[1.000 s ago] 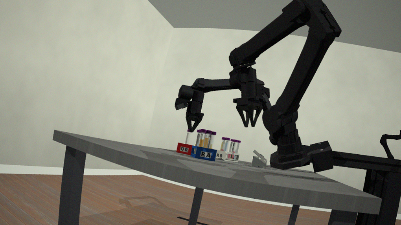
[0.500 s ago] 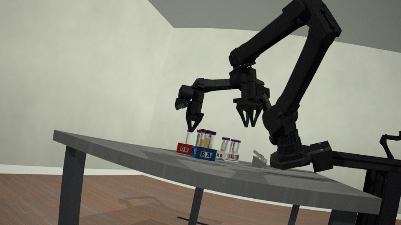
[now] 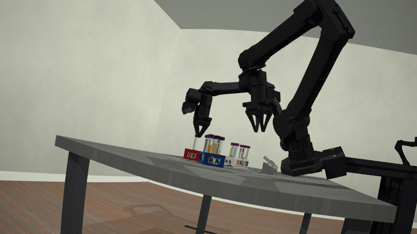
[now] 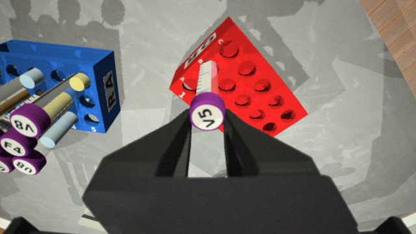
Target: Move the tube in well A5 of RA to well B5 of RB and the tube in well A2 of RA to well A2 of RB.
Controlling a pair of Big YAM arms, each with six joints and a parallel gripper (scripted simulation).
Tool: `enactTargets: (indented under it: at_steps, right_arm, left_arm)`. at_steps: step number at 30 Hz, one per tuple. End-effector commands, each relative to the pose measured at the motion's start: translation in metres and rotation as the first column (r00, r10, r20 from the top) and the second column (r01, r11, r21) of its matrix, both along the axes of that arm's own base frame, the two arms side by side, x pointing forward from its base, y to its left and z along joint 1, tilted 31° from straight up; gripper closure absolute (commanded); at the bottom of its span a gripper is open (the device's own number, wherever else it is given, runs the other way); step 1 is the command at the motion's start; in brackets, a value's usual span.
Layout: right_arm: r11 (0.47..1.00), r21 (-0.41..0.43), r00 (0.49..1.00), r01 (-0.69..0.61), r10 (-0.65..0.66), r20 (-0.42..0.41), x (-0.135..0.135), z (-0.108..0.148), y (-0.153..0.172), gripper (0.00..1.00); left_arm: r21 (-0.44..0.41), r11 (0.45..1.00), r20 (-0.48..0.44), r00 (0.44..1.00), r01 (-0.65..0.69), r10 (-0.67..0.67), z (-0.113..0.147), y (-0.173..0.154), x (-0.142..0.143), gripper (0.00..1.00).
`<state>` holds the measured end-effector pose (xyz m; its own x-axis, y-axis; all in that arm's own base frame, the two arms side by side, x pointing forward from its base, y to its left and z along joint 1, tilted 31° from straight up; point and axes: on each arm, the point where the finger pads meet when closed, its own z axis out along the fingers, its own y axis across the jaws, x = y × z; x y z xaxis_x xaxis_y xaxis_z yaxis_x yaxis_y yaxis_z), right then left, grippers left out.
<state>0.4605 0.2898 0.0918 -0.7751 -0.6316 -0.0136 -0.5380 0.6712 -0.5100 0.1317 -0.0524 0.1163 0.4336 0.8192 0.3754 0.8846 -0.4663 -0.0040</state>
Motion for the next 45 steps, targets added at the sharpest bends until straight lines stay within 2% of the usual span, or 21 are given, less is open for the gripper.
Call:
enactTargets:
  at_steps: [1, 33, 34, 45]
  right_arm:
    - [1.0, -0.019, 1.0, 0.007, -0.007, -0.018, 0.0032, -0.0134, -0.0094, 0.76]
    - [1.0, -0.019, 1.0, 0.007, -0.007, -0.018, 0.0032, -0.0134, -0.0094, 0.76]
    - [1.0, -0.019, 1.0, 0.007, -0.007, -0.018, 0.0032, -0.0134, -0.0094, 0.7]
    - [1.0, -0.019, 1.0, 0.005, -0.006, -0.018, 0.0027, -0.0134, -0.0086, 0.7]
  left_arm:
    - [-0.02, 1.0, 0.018, 1.0, 0.001, 0.0, 0.0091, -0.0063, 0.0057, 0.7]
    - [-0.02, 1.0, 0.018, 1.0, 0.001, 0.0, 0.0091, -0.0063, 0.0057, 0.7]
    - [-0.02, 1.0, 0.018, 1.0, 0.001, 0.0, 0.0091, -0.0063, 0.0057, 0.7]
    - [-0.02, 1.0, 0.018, 1.0, 0.001, 0.0, 0.0091, -0.0063, 0.0057, 0.7]
